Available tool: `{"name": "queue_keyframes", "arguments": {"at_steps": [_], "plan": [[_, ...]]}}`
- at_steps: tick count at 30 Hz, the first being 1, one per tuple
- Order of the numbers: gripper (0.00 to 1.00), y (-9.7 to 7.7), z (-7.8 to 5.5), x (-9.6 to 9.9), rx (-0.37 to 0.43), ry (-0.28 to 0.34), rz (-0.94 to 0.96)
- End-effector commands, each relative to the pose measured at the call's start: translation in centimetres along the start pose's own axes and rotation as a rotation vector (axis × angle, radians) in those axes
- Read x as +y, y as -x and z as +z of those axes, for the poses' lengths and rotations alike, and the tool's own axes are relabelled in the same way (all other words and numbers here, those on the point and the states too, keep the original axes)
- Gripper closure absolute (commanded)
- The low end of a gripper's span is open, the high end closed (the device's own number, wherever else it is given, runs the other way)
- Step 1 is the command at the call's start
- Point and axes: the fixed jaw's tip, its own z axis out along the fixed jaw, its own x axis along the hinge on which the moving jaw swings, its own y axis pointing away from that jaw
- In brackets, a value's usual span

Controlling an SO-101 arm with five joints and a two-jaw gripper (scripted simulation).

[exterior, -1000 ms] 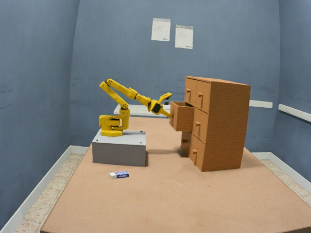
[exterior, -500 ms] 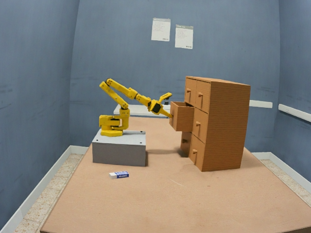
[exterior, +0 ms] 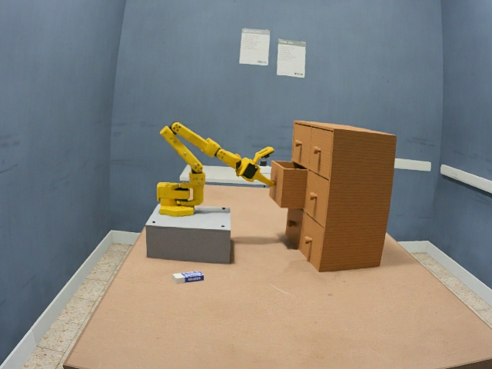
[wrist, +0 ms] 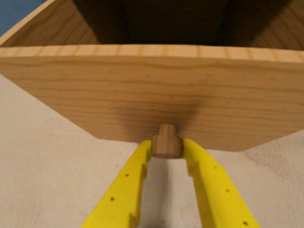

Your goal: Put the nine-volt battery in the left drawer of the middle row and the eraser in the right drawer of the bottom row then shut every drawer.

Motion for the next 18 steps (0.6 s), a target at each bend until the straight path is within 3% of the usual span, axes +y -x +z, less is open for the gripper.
{"name": "queue_keyframes", "arguments": {"at_steps": [1, 18], "plan": [[1.0, 0.4, 0.6, -0.2, -0.004, -0.007, -0.009], [1.0, 1.2, 1.9, -0.4, -0.004, -0.015, -0.007]]}}
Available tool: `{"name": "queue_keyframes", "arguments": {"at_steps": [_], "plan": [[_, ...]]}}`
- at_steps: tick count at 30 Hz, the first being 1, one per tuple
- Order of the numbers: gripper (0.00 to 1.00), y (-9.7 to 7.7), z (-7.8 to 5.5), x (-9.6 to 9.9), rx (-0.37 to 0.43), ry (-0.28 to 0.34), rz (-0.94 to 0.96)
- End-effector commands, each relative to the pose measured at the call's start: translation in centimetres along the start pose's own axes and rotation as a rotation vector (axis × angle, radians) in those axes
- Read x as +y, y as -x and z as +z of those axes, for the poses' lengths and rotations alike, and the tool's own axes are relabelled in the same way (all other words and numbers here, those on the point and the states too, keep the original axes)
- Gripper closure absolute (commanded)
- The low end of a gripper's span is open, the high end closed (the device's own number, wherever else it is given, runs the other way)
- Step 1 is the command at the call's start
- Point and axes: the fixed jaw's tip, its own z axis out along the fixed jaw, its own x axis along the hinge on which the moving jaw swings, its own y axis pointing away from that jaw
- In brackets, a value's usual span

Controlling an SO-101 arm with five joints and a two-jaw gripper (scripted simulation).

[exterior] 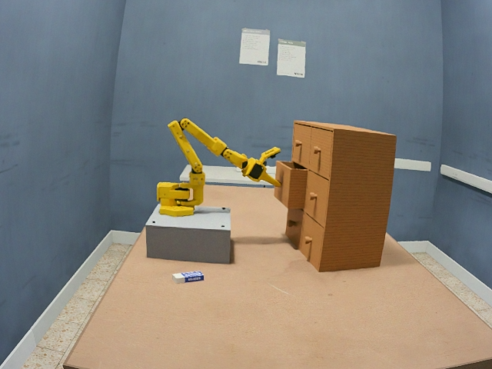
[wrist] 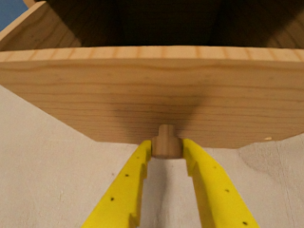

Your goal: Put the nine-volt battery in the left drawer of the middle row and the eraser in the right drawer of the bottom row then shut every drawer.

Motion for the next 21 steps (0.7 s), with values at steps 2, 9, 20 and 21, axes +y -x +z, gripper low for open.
{"name": "queue_keyframes", "arguments": {"at_steps": [2, 9, 20, 21], "plan": [[1.0, 0.5, 0.7, 0.0, -0.011, -0.001, -0.007], [1.0, 0.7, 0.9, 0.0, -0.011, -0.001, -0.007], [1.0, 1.2, 1.9, -0.1, -0.011, -0.003, -0.006], [1.0, 1.2, 1.9, -0.1, -0.011, -0.003, -0.006]]}}
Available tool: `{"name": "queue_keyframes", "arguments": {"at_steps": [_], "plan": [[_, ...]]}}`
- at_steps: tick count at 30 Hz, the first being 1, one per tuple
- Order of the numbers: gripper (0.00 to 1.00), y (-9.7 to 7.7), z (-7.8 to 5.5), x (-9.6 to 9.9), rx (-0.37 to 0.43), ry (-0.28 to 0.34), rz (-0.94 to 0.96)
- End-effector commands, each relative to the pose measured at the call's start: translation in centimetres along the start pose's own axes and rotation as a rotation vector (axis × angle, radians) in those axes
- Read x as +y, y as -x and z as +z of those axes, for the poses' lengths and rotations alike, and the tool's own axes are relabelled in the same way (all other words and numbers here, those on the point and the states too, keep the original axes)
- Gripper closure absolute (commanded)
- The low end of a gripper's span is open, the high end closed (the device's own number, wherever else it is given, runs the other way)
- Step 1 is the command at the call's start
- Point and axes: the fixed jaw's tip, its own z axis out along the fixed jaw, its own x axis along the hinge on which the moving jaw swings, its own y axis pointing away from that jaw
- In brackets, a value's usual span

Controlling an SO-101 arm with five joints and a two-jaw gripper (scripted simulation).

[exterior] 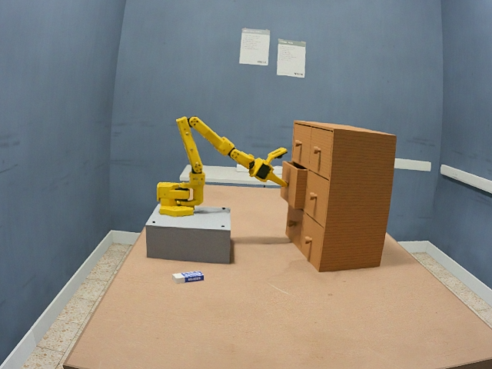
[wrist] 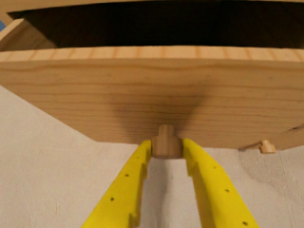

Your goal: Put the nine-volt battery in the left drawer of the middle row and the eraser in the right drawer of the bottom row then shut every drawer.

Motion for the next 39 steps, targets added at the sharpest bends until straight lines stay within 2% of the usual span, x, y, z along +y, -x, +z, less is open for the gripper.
{"name": "queue_keyframes", "arguments": {"at_steps": [1, 32, 39], "plan": [[1.0, 0.3, 0.3, 0.0, -0.011, -0.001, -0.007], [1.0, 1.6, 2.6, -0.2, -0.011, -0.005, -0.005], [1.0, 1.6, 2.6, -0.2, -0.01, -0.004, -0.004]]}}
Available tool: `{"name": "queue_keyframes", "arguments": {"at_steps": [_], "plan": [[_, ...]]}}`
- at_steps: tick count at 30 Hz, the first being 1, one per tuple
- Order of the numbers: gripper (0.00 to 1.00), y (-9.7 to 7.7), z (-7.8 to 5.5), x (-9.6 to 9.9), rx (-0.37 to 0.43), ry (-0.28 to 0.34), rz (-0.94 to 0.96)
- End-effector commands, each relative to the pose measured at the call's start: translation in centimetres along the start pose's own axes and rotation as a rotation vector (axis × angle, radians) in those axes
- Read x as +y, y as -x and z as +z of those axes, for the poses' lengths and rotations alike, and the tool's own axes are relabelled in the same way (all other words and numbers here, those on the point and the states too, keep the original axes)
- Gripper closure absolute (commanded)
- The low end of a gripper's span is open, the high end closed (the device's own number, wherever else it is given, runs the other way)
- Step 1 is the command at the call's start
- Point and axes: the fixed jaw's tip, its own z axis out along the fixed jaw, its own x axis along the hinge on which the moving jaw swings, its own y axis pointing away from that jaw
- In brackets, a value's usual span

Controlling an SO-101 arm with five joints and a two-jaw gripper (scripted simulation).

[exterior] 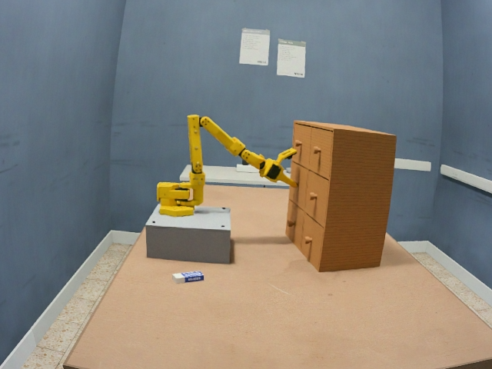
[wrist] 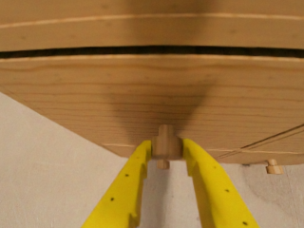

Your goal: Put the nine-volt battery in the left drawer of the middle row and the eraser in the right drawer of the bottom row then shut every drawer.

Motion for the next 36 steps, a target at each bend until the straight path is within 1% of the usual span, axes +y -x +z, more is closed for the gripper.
{"name": "queue_keyframes", "arguments": {"at_steps": [1, 15, 30, 36], "plan": [[1.0, 0.23, 0.14, -0.05, -0.008, -0.001, -0.005], [1.0, 0.09, -0.05, 0.02, -0.004, 0.001, 0.0], [0.88, 0.09, -0.05, 0.02, -0.004, 0.001, 0.0], [0.86, 0.09, -0.05, 0.02, -0.004, 0.001, 0.0]]}}
